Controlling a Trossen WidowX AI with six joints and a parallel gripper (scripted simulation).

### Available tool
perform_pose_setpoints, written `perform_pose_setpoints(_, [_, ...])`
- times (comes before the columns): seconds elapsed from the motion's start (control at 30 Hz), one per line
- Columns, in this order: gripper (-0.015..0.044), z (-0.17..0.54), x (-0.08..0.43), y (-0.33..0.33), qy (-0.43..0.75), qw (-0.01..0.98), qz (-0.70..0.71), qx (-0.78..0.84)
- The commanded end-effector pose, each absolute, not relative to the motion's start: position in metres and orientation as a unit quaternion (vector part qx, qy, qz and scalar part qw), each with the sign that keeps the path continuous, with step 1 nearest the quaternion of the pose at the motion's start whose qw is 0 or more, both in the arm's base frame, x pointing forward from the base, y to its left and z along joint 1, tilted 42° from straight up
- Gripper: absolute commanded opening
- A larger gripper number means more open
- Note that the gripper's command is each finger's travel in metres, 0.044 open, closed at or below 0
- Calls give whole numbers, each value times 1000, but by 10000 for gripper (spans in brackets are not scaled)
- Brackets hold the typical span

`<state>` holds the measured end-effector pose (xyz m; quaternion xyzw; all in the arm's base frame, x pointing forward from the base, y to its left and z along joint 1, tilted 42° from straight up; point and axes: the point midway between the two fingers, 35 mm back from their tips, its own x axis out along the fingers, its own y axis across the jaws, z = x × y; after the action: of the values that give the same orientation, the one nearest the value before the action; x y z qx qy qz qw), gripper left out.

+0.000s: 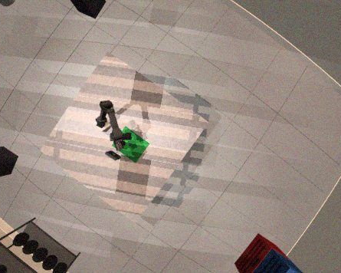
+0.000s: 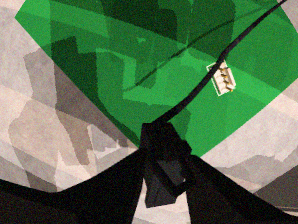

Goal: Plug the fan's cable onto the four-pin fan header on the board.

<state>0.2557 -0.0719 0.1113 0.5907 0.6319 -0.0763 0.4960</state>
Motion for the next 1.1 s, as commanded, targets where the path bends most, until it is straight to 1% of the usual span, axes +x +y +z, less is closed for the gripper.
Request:
perform_pose_setpoints(0.0, [0,115,259,-70,632,553,-45,541])
perform_pose_setpoints(0.3, [0,114,259,-68,635,562,-46,528])
perform_pose_setpoints(1.07, [0,88,247,-51,653,609,-153,423])
